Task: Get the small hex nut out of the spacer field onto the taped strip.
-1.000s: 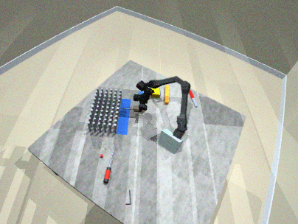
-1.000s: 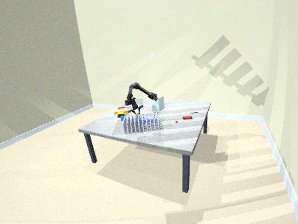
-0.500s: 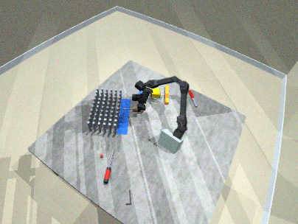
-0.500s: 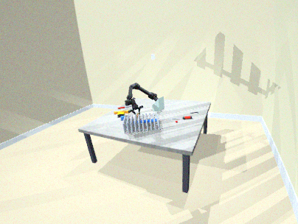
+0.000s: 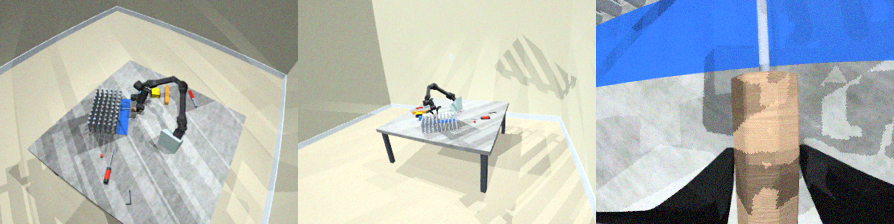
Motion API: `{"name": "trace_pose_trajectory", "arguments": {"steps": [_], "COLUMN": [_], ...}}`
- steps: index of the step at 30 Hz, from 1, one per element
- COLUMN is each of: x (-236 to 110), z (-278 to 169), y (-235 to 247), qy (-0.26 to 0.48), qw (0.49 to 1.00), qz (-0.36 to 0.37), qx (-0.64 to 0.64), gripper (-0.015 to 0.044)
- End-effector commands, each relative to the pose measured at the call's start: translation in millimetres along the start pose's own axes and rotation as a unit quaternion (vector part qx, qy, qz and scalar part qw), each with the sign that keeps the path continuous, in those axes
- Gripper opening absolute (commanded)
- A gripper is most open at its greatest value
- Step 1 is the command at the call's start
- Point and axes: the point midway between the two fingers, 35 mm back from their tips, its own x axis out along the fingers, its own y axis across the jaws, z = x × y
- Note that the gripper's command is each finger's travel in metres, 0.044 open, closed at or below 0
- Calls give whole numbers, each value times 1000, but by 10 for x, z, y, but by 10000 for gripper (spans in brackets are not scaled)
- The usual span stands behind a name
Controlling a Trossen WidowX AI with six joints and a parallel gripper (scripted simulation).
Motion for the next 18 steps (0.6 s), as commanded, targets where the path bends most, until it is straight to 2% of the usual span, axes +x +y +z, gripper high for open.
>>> {"name": "trace_pose_trajectory", "arguments": {"steps": [1,18], "x": [-1,29], "z": [37,142], "y": [-3,-4], "qy": [0,-1], "qw": [1000,1000], "qz": [-2,-2], "qx": [1,1], "gripper": [0,0]}}
